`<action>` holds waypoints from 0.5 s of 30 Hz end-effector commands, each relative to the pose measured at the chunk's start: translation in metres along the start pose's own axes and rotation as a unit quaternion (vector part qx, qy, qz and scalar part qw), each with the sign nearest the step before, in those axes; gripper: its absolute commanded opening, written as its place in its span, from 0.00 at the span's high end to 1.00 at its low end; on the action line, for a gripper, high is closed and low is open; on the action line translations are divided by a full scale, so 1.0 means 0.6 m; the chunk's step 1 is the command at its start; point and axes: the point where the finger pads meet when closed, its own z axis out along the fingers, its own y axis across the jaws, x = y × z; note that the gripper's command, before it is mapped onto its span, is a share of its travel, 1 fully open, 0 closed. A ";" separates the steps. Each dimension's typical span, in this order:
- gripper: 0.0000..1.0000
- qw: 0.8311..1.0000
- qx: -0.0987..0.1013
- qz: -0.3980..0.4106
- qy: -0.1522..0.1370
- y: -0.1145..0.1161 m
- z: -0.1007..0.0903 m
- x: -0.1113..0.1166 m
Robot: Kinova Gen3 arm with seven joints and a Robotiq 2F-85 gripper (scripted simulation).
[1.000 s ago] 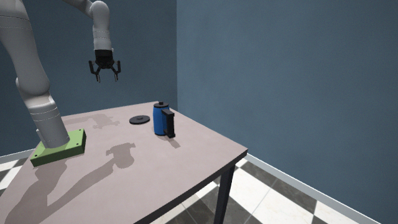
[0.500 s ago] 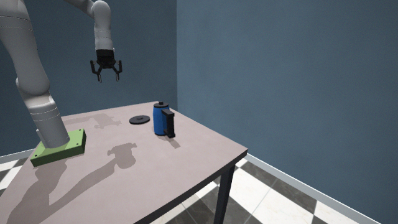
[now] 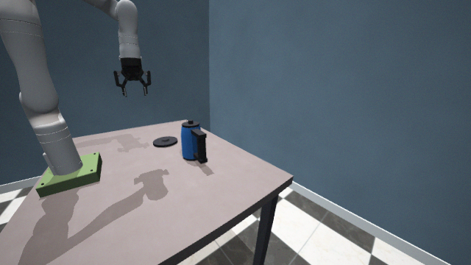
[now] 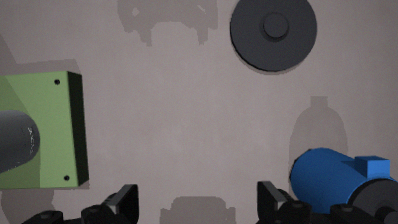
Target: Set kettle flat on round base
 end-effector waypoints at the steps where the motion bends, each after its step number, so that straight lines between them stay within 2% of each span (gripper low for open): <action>1: 0.20 1.000 0.003 0.005 -0.002 0.016 0.003 -0.011; 6: 0.20 1.000 0.003 0.005 -0.002 0.033 0.003 -0.022; 15: 0.20 1.000 0.003 0.005 -0.002 0.103 0.003 -0.067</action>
